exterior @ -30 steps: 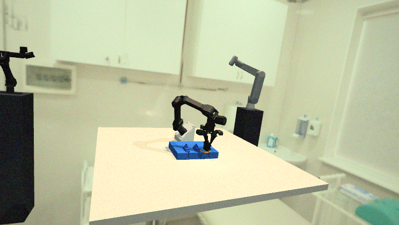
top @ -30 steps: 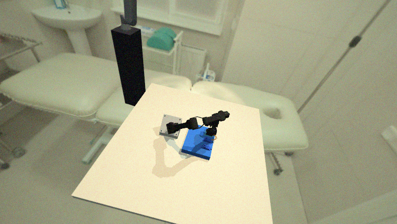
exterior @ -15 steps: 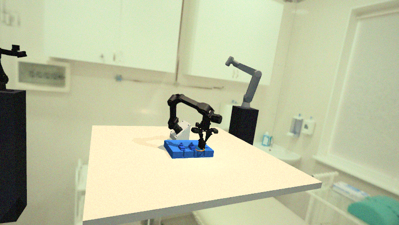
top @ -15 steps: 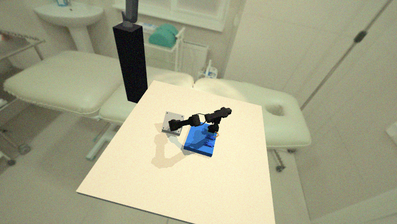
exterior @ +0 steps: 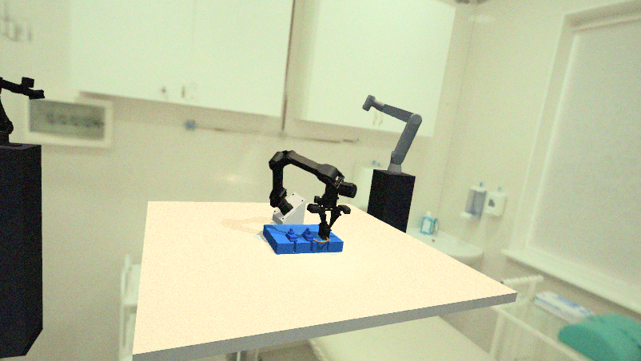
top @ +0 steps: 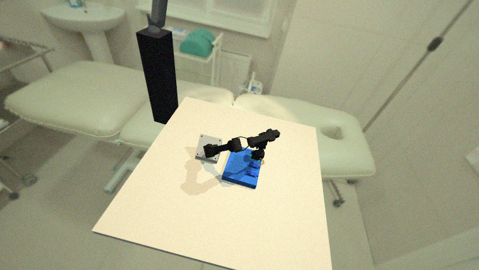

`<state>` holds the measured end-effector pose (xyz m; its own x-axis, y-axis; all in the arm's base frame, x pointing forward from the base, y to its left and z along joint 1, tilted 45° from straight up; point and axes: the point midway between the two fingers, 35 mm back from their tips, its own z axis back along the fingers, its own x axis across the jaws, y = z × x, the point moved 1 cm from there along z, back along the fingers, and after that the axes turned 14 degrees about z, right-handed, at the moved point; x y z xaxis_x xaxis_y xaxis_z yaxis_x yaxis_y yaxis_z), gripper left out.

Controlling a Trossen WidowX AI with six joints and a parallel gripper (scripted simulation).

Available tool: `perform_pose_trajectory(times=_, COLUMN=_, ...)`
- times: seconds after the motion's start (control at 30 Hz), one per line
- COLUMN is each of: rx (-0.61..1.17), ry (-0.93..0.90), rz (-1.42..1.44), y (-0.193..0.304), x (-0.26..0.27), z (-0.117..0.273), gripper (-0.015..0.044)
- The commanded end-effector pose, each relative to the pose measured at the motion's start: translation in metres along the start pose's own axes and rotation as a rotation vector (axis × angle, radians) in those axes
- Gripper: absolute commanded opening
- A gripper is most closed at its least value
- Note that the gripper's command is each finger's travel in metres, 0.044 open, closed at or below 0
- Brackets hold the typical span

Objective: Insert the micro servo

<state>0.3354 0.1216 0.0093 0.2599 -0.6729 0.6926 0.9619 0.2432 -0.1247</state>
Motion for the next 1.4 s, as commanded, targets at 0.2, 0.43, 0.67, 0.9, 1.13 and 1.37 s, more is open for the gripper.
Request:
perform_pose_trajectory(times=0.2, rx=0.007, ry=0.006, rz=-0.002, y=0.000, x=-0.004, z=0.004, gripper=0.0000)
perform_pose_trajectory(times=0.43, rx=0.007, ry=0.006, rz=-0.002, y=-0.002, x=-0.004, z=0.004, gripper=0.0000)
perform_pose_trajectory(times=0.67, rx=0.007, ry=0.006, rz=-0.002, y=-0.002, x=-0.004, z=0.004, gripper=0.0000)
perform_pose_trajectory(times=0.9, rx=0.007, ry=0.006, rz=-0.002, y=-0.002, x=-0.004, z=-0.001, gripper=0.0000)
perform_pose_trajectory(times=1.13, rx=0.007, ry=0.005, rz=-0.002, y=-0.002, x=-0.004, z=-0.010, gripper=0.0000)
perform_pose_trajectory(times=1.37, rx=0.007, ry=0.005, rz=-0.002, y=-0.002, x=-0.004, z=-0.018, gripper=0.0000)
